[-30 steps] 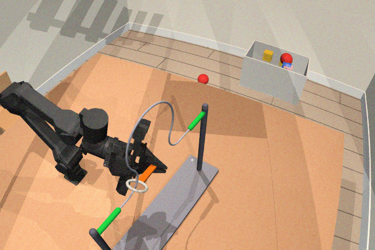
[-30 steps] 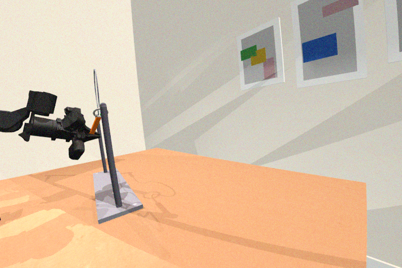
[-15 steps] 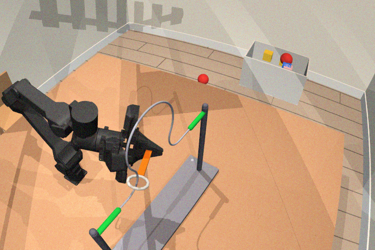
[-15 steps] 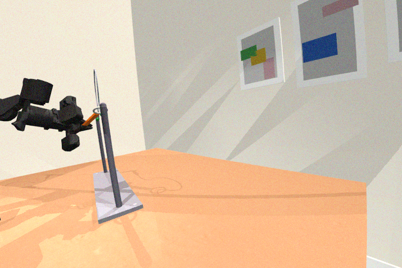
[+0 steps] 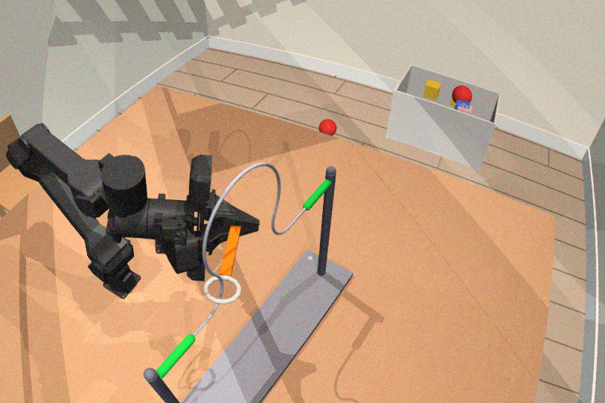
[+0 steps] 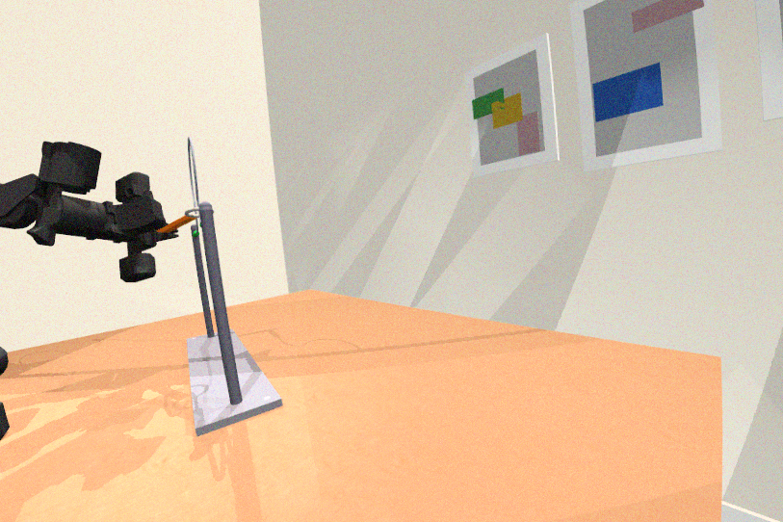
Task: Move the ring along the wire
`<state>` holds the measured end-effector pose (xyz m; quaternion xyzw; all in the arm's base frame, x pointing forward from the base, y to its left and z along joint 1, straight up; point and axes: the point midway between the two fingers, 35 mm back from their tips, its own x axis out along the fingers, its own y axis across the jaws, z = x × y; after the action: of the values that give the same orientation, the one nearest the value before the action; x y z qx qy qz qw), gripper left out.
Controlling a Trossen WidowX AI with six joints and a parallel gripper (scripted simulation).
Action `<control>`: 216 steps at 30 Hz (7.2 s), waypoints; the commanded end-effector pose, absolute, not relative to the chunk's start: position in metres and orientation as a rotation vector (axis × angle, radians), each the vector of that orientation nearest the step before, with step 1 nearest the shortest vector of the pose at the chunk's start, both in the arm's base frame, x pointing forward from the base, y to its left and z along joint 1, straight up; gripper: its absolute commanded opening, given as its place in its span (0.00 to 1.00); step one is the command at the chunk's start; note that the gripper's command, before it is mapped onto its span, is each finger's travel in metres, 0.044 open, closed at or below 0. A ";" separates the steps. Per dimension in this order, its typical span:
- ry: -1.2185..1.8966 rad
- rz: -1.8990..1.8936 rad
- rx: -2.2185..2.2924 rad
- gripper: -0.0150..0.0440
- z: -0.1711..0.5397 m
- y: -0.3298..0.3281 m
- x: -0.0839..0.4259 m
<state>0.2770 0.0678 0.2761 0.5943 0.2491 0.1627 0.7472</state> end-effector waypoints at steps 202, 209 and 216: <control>0.525 0.185 1.177 0.00 0.354 0.058 0.284; 0.530 0.168 1.131 0.00 0.353 0.057 0.284; 0.534 0.150 1.085 0.00 0.351 0.057 0.284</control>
<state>0.2846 0.0573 0.3464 0.5202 0.2551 0.0710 0.8120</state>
